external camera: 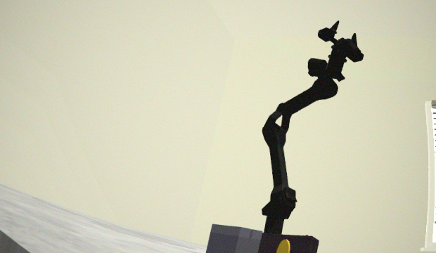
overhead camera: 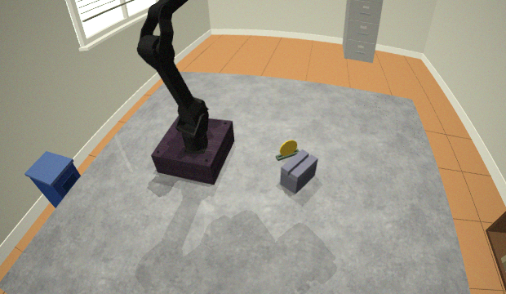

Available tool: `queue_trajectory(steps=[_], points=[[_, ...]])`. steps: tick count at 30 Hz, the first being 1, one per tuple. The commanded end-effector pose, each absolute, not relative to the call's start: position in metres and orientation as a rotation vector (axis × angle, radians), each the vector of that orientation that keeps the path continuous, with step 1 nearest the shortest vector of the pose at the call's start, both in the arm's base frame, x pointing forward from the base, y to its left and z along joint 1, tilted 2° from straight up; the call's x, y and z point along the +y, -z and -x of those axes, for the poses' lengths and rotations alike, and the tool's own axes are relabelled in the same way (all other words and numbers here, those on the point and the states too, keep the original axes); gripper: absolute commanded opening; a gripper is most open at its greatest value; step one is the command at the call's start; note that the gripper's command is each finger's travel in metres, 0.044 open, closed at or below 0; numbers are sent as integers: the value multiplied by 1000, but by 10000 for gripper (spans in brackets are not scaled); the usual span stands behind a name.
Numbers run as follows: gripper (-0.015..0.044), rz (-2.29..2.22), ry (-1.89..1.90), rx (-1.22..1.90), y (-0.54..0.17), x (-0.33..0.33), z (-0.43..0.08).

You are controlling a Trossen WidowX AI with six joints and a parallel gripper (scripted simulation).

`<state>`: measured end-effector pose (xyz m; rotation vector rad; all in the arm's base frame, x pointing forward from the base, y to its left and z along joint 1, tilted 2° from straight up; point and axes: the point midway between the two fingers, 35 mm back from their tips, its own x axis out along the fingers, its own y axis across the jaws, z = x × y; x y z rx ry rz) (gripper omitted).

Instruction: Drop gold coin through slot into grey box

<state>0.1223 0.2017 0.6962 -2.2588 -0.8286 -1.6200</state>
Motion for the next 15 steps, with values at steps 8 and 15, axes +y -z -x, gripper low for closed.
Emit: queue_trajectory(steps=[8,15], points=[[190,2668,1706,-772,-664,238,-165],[161,3321,1764,-781,-587,283,-245]])
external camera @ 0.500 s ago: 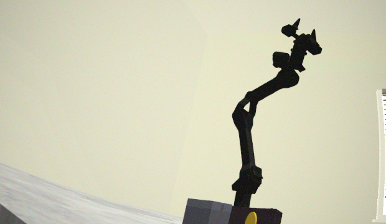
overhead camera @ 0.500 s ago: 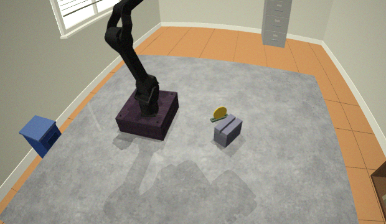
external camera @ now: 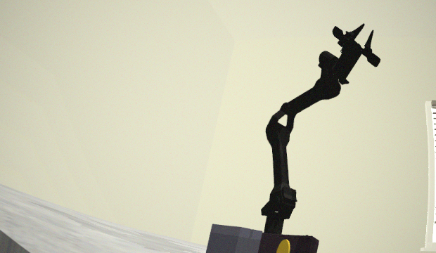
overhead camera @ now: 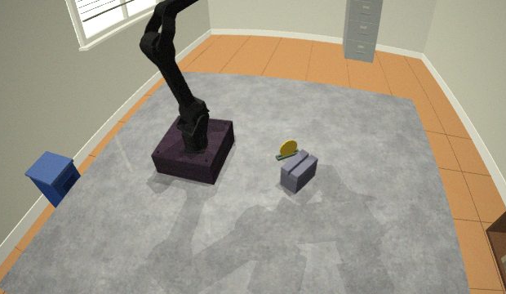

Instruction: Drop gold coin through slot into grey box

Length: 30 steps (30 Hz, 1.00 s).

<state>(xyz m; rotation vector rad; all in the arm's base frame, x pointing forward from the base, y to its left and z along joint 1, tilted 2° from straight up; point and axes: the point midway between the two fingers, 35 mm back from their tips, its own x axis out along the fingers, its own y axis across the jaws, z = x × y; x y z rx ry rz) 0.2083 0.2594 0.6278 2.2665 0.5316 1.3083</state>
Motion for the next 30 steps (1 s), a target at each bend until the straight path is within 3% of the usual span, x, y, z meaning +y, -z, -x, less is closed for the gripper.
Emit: queue_trajectory(steps=[1,9,17,24,30], points=[[161,-2051,-1062,478,-574,287,-256],[161,-1515,-644,438,-458,291,-335],[161,-947,-340,563,-334,255,-385],[161,-455,-182,792,-229,198,-393],[161,-54,-152,1074,-150,138,-369]])
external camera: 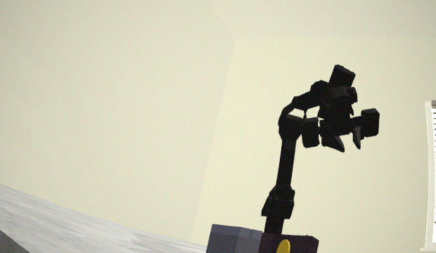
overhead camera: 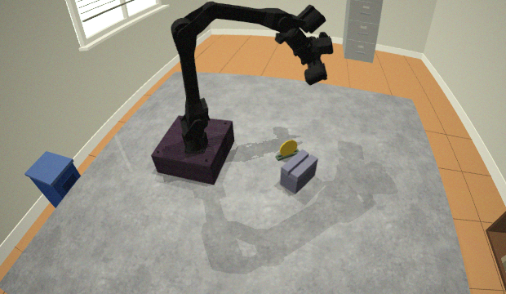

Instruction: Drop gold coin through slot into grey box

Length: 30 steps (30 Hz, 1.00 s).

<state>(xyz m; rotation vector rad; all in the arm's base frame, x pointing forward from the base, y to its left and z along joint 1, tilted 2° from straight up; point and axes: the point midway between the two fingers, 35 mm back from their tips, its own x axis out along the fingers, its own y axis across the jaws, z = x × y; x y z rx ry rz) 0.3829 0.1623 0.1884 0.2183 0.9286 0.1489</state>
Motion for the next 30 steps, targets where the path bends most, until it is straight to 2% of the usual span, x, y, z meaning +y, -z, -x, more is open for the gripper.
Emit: queue_trajectory(steps=[1,9,17,21,30], points=[[161,7,-159,1127,-139,128,-363],[161,374,-333,1534,-80,62,-295],[161,380,-339,1543,-80,59,-292],[161,380,-339,1543,-47,58,-293],[161,380,-339,1544,-31,57,-291]])
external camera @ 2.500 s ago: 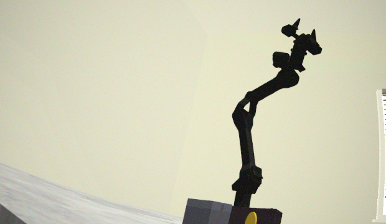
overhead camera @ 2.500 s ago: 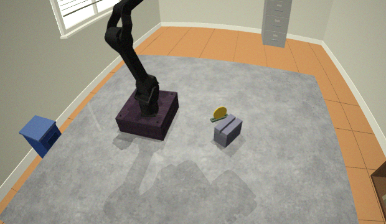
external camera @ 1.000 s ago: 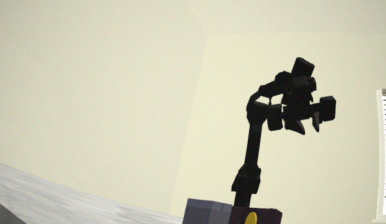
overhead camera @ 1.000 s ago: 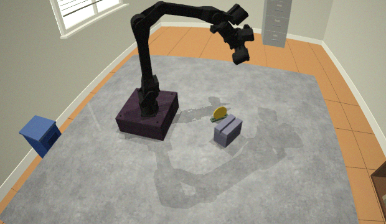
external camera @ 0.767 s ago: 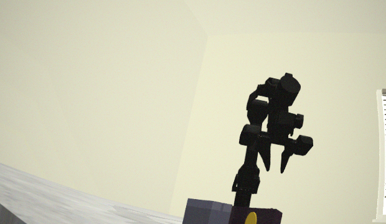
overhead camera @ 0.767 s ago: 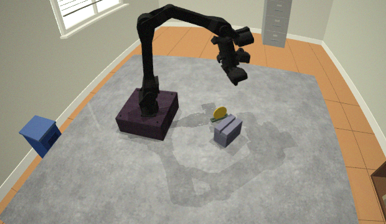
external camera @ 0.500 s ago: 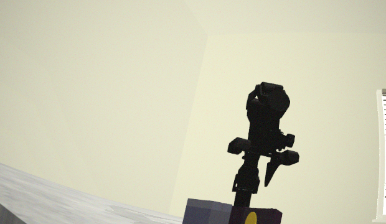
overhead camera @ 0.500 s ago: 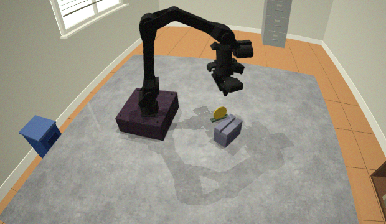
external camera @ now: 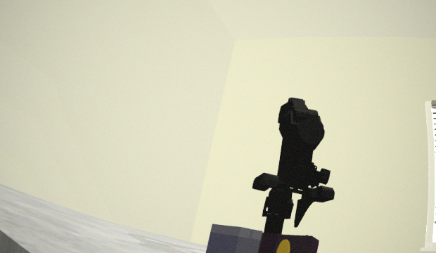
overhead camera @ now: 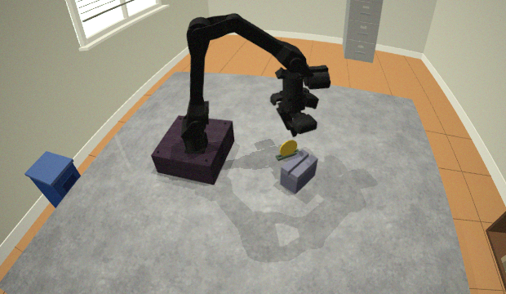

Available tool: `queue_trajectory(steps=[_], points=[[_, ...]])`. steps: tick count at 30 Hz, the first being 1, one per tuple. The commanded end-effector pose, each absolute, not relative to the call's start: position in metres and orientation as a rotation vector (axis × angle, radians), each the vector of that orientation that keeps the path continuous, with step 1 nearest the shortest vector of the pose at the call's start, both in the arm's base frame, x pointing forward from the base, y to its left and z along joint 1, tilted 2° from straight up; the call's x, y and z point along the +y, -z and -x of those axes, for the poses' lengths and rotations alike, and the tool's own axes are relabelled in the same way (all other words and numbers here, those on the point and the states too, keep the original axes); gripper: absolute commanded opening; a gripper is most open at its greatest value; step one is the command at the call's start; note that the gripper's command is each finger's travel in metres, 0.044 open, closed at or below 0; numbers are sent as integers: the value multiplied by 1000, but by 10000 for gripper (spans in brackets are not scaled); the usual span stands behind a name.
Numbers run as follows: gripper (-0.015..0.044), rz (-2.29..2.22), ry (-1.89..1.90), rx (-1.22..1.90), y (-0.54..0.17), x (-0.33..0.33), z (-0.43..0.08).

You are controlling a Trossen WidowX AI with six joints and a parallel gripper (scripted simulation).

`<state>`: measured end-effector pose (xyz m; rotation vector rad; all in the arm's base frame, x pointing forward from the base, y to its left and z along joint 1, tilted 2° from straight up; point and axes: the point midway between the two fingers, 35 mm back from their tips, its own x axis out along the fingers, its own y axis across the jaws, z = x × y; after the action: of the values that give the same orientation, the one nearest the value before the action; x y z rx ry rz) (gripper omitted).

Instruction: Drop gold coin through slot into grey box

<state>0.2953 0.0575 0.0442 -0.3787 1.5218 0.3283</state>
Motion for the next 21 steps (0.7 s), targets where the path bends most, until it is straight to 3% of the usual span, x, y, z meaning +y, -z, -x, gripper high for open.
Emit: queue_trajectory(steps=[1,21], points=[[161,380,-339,1544,-30,57,-291],[161,380,-338,1544,-4,57,-293]])
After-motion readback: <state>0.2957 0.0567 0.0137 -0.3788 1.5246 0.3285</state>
